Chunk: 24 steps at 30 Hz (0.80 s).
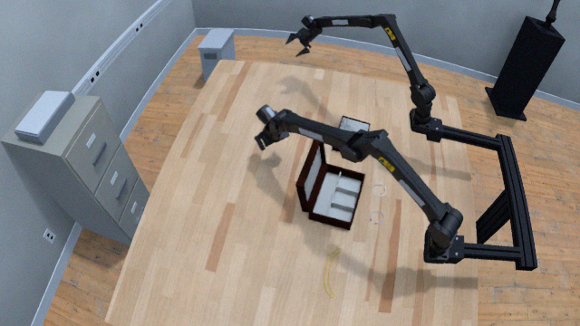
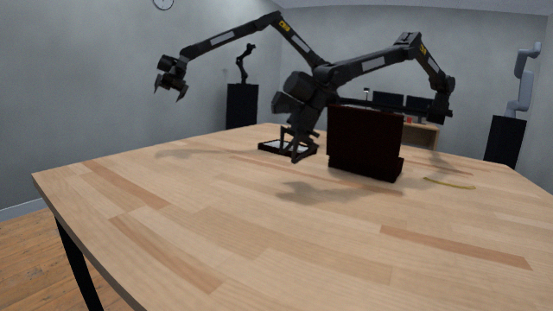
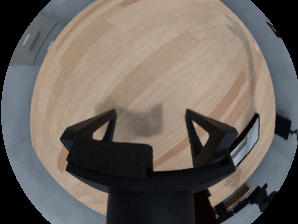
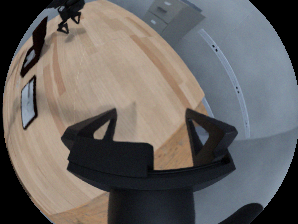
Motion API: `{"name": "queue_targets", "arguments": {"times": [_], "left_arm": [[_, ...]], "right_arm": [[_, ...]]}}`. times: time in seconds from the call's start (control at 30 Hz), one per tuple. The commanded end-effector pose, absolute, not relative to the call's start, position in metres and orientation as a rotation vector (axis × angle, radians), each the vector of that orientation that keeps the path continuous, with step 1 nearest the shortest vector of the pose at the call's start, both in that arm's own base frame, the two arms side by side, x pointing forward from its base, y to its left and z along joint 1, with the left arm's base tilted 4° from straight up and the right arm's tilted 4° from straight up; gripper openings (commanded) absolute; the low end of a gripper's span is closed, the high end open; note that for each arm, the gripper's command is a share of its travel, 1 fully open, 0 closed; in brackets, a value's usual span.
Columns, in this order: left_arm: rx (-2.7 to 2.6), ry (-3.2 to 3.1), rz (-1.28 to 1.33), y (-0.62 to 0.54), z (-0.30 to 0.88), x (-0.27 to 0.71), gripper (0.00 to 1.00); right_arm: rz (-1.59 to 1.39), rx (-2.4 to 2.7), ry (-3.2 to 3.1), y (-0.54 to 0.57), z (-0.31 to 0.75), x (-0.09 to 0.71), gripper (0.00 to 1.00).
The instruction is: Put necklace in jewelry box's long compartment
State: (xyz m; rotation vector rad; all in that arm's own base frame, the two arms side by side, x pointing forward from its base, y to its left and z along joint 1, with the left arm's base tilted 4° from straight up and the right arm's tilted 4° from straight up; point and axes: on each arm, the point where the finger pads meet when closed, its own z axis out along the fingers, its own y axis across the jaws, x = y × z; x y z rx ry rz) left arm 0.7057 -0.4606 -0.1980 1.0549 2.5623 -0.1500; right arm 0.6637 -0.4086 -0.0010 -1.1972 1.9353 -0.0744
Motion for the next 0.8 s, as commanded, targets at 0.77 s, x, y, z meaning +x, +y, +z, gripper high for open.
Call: {"name": "queue_targets", "arguments": {"times": [0.77], "left_arm": [[1.029, 2.427, -0.165, -0.082, -0.175, 0.637, 1.0]], "right_arm": [[0.211, -1.209, 1.921, 0.22, 0.061, 0.647, 1.0]]}}
